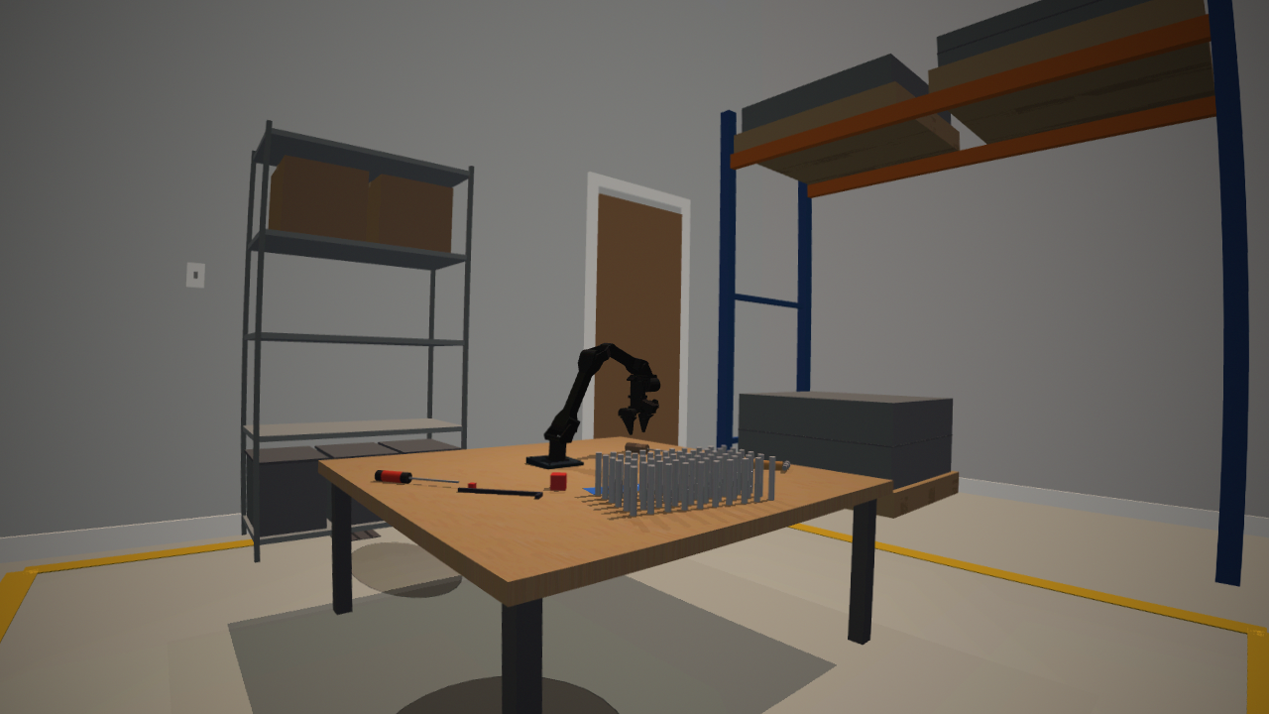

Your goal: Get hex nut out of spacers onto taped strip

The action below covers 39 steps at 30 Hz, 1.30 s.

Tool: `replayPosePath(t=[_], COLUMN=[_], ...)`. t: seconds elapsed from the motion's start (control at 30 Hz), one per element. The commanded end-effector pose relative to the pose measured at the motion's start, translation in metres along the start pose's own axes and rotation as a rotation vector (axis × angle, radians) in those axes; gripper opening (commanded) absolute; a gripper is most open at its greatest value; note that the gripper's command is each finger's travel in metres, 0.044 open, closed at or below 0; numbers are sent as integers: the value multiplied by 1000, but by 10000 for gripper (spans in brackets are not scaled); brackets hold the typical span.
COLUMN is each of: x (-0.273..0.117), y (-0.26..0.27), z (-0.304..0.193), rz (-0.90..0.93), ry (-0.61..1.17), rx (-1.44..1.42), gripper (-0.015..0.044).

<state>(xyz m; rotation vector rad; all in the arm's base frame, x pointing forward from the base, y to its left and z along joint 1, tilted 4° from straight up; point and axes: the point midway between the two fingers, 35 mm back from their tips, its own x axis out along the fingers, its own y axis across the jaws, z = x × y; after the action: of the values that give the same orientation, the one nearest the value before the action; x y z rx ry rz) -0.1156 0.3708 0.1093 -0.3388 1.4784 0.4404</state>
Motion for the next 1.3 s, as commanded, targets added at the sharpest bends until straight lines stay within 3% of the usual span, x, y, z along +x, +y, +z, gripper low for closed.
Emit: replayPosePath(t=[0.0, 0.4, 0.7, 0.97, 1.27], x=[-1, 0, 5, 5, 3], y=[0, 0, -2, -2, -2], z=[0, 0, -5, -9, -13], rz=[-1, -2, -96, -313, -544], ry=[0, -13, -177, -272, -287], rx=[3, -68, -1015, -1854, -2380], gripper=[440, 440, 440, 440, 440])
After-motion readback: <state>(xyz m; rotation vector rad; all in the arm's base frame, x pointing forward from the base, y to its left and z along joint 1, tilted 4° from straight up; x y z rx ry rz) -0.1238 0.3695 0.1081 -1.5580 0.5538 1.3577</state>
